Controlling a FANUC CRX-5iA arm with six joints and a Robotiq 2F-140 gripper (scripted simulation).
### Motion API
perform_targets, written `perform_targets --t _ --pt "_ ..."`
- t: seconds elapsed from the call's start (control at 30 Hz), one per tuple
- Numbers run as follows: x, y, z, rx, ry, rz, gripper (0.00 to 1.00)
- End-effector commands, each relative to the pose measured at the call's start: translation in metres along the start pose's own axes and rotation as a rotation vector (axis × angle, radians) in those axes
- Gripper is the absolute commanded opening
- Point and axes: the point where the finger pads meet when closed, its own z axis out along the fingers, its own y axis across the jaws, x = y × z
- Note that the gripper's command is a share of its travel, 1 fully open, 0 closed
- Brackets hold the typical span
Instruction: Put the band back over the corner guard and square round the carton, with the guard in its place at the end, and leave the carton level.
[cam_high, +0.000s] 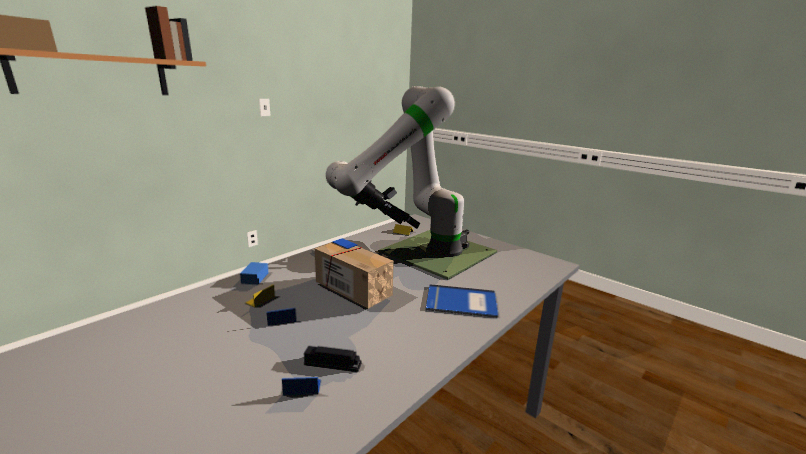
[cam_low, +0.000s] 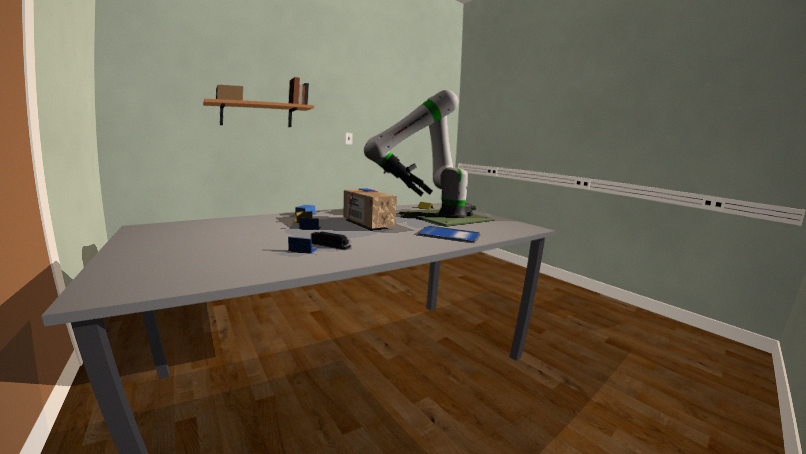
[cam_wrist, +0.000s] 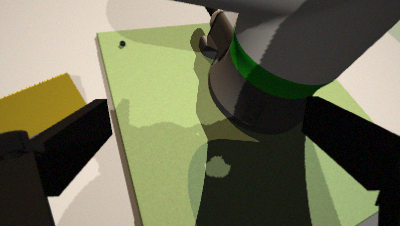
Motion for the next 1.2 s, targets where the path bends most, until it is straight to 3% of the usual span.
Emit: perform_targets --t 0.0,0.57,0.7,0.8,0.87,1.03,1.1,1.13,1.17 --pt "0.0 0.0 0.0 0.001 -0.001 0.0 1.0" --pt "0.0 0.0 0.0 0.001 -0.001 0.0 1.0" --pt "-0.003 -0.002 -0.01 0.022 -0.023 0.014 1.0" --pt "-0.008 -0.005 -0.034 0.075 -0.084 0.049 1.0" --pt "-0.013 -0.007 -0.061 0.127 -0.153 0.086 1.0" --pt "-0.012 -0.001 -0.152 0.261 -0.425 0.215 1.0" --pt "-0.012 -0.001 -0.152 0.261 -0.425 0.215 1.0" --pt "-0.007 0.005 -0.187 0.282 -0.498 0.246 1.0" --pt "-0.001 0.009 -0.203 0.298 -0.577 0.278 1.0"
